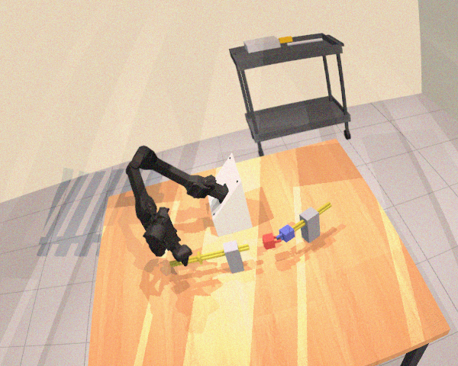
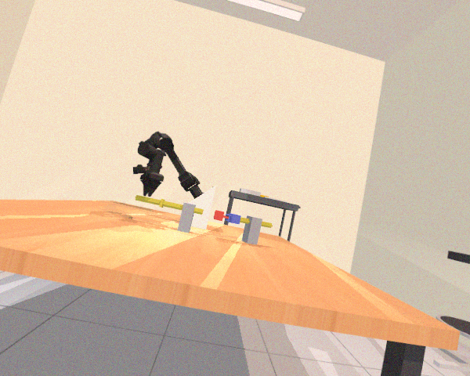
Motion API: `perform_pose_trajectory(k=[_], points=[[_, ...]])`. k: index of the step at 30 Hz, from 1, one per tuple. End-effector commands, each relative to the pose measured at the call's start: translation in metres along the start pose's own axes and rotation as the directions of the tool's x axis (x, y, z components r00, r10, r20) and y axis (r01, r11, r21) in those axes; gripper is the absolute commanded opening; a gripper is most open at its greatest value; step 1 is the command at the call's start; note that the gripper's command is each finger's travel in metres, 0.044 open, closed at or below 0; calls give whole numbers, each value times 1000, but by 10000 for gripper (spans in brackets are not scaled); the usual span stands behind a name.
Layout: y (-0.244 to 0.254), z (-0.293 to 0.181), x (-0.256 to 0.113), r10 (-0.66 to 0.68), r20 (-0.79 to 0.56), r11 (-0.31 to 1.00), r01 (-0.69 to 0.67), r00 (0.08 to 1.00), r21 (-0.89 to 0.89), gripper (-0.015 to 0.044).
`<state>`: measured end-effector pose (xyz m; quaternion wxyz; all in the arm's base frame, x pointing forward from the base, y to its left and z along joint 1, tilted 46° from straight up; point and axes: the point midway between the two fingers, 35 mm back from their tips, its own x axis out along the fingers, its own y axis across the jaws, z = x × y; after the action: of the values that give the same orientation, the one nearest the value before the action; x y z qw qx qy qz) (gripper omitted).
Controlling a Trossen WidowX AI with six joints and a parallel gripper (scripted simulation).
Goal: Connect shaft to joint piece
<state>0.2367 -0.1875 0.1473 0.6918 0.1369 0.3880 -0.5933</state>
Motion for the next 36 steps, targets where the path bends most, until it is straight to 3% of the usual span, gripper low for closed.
perform_pose_trajectory(k=[1,12,36], points=[[-1,1,4,15,9,990,-16,1000,141,440],[-6,2,19,31,30,881,-41,999,471,440],[-4,1,45,30,31,878,-41,999,476,440]])
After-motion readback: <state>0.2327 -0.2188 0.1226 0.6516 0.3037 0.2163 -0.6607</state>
